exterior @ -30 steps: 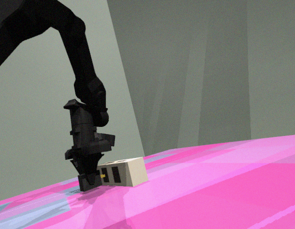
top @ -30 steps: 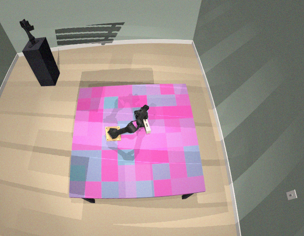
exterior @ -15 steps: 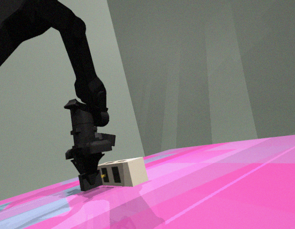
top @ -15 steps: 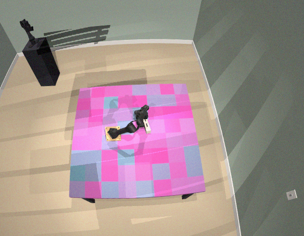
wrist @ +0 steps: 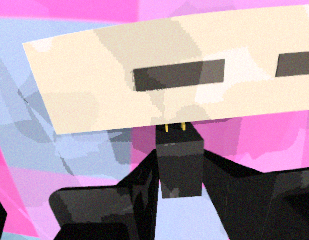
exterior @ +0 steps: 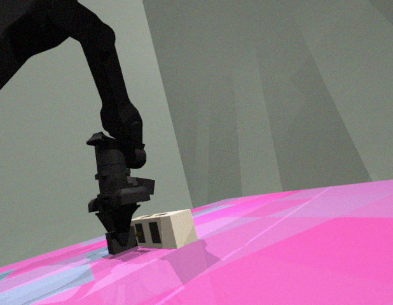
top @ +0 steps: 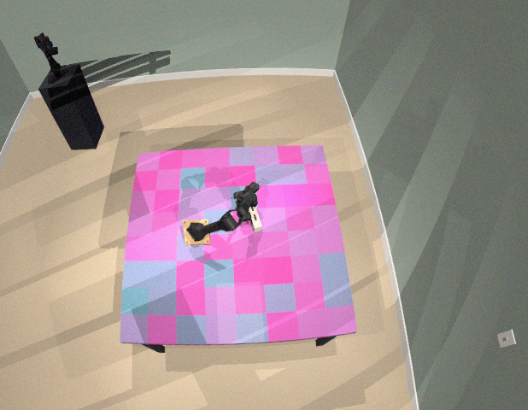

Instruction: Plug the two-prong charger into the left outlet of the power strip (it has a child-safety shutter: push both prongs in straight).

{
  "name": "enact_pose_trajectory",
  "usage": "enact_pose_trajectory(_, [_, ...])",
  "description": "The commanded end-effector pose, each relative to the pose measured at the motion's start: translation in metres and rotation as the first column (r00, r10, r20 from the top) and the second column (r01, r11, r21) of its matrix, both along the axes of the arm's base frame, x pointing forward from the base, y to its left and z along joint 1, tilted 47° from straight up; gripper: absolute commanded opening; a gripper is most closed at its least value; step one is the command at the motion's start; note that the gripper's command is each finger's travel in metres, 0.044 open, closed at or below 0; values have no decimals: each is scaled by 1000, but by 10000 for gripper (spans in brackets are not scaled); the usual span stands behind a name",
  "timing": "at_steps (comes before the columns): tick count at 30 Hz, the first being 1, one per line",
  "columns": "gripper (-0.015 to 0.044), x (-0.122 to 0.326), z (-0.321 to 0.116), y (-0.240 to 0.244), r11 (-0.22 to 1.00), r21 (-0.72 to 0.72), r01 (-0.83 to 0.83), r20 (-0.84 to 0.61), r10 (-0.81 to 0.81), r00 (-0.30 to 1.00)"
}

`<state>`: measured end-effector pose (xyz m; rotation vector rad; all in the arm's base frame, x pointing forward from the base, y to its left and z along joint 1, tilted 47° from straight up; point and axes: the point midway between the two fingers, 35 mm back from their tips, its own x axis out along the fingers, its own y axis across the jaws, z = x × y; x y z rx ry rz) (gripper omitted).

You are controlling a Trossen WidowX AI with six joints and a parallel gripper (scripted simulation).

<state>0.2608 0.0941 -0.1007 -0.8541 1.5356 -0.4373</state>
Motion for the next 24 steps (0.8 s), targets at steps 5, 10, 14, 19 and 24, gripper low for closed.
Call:
enact_pose_trajectory(5, [0,1,1,0,1000,-4,-6,0,6,1000])
enact_pose_trajectory(10, [0,3,0,1,1000,-4,-6,0,6,1000])
enact_pose_trajectory(14, [0,4,0,1,1000,-4,-6,0,6,1000])
enact_pose_trajectory(19, [0,6,0,2,1000,-4,-6,1,6,1000])
enact_pose_trajectory(24, [0,7,0,2,1000,-4,-6,1,6,1000])
